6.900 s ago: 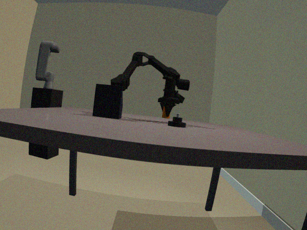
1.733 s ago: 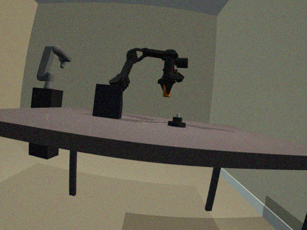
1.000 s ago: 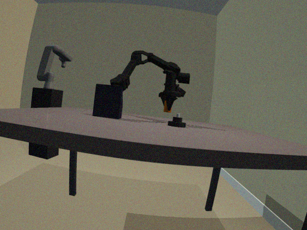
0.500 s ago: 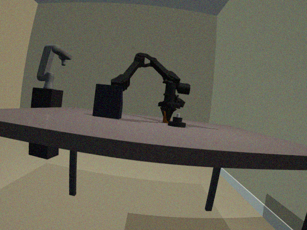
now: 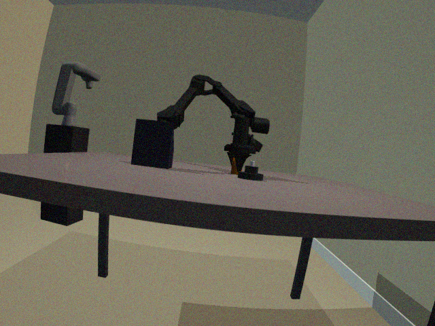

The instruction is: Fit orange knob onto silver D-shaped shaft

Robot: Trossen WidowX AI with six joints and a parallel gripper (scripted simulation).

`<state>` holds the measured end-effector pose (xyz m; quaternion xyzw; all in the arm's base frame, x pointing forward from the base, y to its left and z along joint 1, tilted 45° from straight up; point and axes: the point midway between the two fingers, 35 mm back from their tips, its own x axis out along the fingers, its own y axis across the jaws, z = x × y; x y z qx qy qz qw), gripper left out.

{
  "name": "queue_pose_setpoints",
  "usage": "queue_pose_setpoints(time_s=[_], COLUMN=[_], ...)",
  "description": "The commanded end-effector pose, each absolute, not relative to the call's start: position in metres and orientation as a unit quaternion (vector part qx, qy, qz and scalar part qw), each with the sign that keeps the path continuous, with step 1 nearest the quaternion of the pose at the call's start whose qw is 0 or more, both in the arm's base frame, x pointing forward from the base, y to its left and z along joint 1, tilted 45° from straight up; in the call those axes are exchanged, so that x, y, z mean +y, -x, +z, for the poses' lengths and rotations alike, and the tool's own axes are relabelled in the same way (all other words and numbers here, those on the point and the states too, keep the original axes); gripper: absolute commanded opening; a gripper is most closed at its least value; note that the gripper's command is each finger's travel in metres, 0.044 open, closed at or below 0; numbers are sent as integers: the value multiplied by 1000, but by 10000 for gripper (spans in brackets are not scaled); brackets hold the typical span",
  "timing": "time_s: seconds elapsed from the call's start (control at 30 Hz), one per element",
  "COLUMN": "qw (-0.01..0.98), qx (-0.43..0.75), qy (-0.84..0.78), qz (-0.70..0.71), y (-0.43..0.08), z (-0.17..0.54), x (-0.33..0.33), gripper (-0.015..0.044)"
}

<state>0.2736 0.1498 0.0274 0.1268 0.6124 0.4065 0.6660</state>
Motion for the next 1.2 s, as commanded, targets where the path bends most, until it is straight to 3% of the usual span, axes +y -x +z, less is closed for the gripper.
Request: queue_pose_setpoints(time_s=[0.0, 0.37, 0.63, 1.17], qw=[666, 666, 665, 665], qx=[612, 612, 614, 614], qy=[-127, -127, -129, -129], qz=[407, 407, 404, 404], y=[-274, -274, -281, -279], z=[27, 27, 84, 69], x=[150, 150, 93, 107], gripper=[240, 240, 440, 440])
